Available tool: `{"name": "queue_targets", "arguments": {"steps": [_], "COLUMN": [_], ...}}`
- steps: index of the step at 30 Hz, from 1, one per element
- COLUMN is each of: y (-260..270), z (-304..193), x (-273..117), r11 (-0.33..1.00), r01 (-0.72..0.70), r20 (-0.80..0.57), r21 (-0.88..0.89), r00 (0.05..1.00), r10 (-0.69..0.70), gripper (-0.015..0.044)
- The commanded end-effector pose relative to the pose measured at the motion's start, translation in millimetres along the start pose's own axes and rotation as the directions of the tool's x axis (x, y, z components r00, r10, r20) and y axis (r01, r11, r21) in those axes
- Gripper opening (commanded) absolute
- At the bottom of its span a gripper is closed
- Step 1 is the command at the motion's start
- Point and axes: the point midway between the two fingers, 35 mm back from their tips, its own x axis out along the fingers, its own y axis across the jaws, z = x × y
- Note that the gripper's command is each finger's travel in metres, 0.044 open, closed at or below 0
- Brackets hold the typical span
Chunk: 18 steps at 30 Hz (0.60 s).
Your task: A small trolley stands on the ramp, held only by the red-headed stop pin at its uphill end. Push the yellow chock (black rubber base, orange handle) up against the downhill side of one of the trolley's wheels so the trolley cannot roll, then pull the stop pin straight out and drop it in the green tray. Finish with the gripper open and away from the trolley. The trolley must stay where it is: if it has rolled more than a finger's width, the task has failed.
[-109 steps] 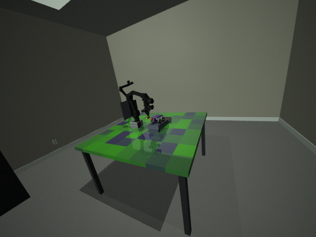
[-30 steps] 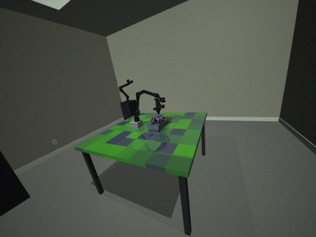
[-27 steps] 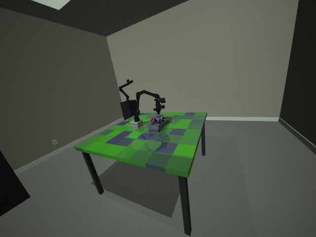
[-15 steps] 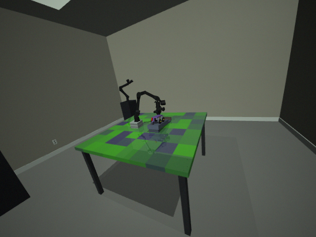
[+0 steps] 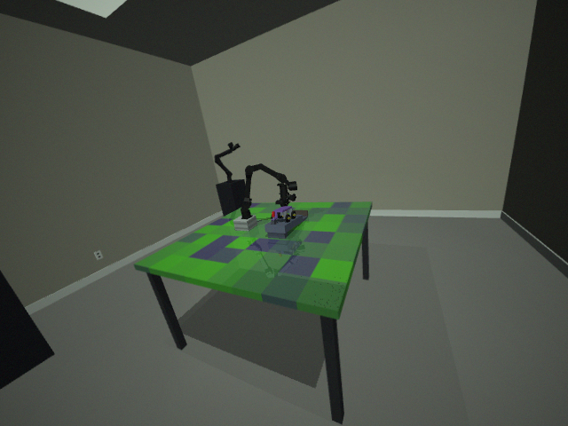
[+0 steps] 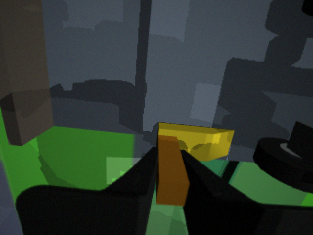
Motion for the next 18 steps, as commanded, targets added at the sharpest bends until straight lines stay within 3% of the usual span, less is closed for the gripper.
{"name": "queue_targets", "arguments": {"steps": [1, 18], "y": [-5, -21], "z": [0, 0], "x": [-1, 0], "r11": [1.000, 1.000], "r01": [0.001, 0.002], "r20": [0.006, 0.006], "r21": [-0.002, -0.002], "r00": [1.000, 1.000], "r10": [-0.001, -0.002], "gripper": [0.0000, 0.0000]}}
